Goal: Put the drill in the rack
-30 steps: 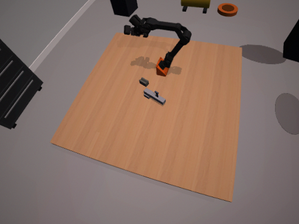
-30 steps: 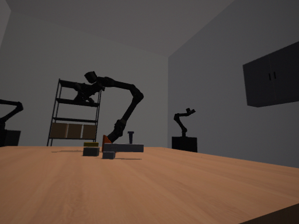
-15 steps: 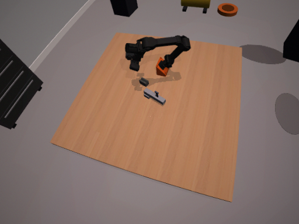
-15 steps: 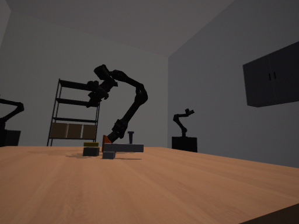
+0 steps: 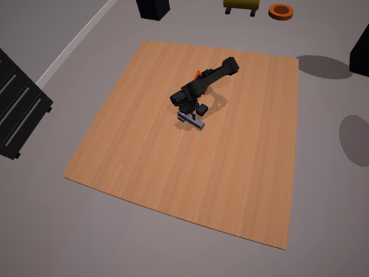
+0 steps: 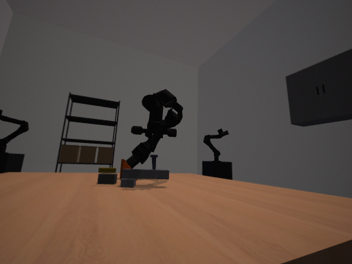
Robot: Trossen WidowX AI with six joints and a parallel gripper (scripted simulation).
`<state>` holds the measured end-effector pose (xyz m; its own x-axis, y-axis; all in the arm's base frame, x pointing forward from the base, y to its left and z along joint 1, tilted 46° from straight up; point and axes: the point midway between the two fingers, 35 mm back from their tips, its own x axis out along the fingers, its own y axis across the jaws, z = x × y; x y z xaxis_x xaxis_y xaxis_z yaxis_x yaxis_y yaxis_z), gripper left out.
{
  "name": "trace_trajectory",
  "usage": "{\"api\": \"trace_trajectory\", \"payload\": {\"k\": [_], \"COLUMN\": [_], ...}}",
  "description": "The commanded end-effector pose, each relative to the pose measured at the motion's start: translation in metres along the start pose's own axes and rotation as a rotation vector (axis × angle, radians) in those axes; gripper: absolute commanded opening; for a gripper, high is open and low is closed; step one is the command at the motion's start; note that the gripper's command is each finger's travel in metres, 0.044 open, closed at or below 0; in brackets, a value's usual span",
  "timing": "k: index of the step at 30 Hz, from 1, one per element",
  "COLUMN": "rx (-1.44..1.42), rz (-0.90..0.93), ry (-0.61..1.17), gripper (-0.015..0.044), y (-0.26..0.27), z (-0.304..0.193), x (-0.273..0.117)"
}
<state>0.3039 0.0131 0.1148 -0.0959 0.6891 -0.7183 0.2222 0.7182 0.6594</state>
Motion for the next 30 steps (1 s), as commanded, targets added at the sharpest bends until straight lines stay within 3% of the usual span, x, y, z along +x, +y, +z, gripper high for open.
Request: {"api": "trace_trajectory", "payload": {"k": [1,30], "rx": [-0.027,-0.027], "rz": [0.026,0.027], "ry": [0.006,0.006], "gripper": [0.0000,0.0000], "y": [0.006,0.006], "z": [0.000,0.002], "x": [-0.001,0.020]}}
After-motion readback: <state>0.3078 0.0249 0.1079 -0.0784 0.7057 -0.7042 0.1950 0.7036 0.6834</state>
